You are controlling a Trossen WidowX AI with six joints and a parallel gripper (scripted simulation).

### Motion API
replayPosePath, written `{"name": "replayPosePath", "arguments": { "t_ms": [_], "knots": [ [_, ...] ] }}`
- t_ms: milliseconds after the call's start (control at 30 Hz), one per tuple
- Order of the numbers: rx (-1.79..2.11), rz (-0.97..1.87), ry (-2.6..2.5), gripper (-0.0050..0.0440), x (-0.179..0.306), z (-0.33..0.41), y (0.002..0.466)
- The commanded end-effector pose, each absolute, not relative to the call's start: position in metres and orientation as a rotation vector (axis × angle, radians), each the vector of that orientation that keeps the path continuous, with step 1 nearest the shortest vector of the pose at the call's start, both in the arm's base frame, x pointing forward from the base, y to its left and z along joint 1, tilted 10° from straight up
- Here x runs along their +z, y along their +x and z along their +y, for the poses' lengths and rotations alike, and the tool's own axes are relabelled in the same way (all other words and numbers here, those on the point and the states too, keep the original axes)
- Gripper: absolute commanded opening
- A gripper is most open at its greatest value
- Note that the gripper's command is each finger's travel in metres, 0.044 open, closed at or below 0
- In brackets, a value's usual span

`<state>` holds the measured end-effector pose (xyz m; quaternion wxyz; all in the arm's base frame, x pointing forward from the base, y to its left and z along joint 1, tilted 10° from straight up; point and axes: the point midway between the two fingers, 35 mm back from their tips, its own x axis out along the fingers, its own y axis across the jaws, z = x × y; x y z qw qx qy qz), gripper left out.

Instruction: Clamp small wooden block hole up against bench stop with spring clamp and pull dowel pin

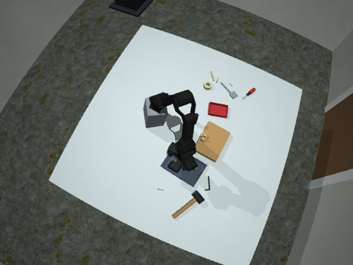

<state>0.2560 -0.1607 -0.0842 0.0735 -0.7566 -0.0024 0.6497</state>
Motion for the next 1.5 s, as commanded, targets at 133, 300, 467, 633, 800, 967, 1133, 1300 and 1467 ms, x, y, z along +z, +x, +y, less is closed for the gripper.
{"name": "replayPosePath", "arguments": {
  "t_ms": [133, 300, 467, 633, 800, 967, 1133, 1300, 1467],
  "knots": [
    [1.961, -0.012, -2.252, 0.044, -0.0984, -0.1572, 0.2545],
    [1.961, -0.012, -2.252, 0.044, -0.0986, -0.1572, 0.2545],
    [1.961, -0.012, -2.252, 0.044, -0.0986, -0.1572, 0.2545],
    [1.961, -0.012, -2.252, 0.044, -0.0986, -0.1572, 0.2545],
    [1.961, -0.012, -2.252, 0.044, -0.0986, -0.1572, 0.2545],
    [1.961, -0.012, -2.252, 0.044, -0.0986, -0.1572, 0.2545],
    [1.959, -0.014, -2.257, 0.041, -0.0974, -0.1576, 0.2551],
    [1.959, -0.014, -2.257, 0.036, -0.0974, -0.1576, 0.2551],
    [1.959, -0.014, -2.257, 0.032, -0.0974, -0.1576, 0.2551]
  ]
}}
